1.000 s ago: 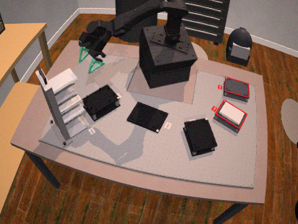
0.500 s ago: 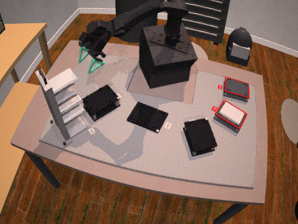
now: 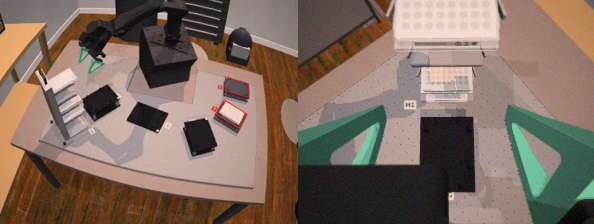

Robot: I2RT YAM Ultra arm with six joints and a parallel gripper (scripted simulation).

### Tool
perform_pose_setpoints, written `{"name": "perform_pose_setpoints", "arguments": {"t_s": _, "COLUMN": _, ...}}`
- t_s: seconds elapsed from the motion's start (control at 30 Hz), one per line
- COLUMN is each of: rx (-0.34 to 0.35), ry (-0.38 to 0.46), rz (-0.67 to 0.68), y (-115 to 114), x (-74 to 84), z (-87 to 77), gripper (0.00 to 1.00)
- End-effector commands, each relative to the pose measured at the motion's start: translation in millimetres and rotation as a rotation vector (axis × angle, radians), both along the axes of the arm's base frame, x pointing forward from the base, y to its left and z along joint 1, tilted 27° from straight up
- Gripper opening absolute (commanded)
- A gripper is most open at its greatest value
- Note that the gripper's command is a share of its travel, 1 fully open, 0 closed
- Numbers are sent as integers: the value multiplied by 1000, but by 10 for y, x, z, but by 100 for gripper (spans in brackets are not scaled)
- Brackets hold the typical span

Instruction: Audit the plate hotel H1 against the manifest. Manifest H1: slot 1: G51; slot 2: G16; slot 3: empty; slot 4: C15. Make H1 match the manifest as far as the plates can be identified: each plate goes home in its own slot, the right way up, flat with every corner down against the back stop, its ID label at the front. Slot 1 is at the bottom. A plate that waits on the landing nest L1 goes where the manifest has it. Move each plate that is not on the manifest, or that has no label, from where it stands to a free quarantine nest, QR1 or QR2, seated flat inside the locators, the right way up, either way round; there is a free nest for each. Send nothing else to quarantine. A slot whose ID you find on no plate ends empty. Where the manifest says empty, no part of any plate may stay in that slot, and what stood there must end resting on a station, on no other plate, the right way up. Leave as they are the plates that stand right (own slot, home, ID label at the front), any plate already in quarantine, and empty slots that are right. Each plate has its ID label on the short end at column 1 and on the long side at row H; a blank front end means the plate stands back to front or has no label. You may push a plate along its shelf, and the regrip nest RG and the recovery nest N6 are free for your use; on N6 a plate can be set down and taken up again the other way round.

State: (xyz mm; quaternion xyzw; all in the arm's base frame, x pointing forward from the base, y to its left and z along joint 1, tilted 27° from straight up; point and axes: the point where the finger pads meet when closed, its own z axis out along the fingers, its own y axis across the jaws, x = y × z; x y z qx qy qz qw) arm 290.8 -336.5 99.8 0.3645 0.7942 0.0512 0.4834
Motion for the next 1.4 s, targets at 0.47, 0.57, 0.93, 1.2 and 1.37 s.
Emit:
{"name": "perform_pose_setpoints", "arguments": {"t_s": 0.47, "rx": -29, "ry": -13, "rz": -7, "y": -58, "x": 5, "z": 79, "gripper": 100}}
{"name": "perform_pose_setpoints", "arguments": {"t_s": 0.57, "rx": -29, "ry": -13, "rz": -7, "y": -58, "x": 5, "z": 79, "gripper": 100}}
{"name": "perform_pose_setpoints", "arguments": {"t_s": 0.93, "rx": -29, "ry": -13, "rz": -7, "y": -58, "x": 5, "z": 79, "gripper": 100}}
{"name": "perform_pose_setpoints", "arguments": {"t_s": 1.2, "rx": -29, "ry": -13, "rz": -7, "y": -26, "x": -32, "z": 70, "gripper": 100}}
{"name": "perform_pose_setpoints", "arguments": {"t_s": 1.37, "rx": -29, "ry": -13, "rz": -6, "y": 27, "x": -95, "z": 56, "gripper": 100}}
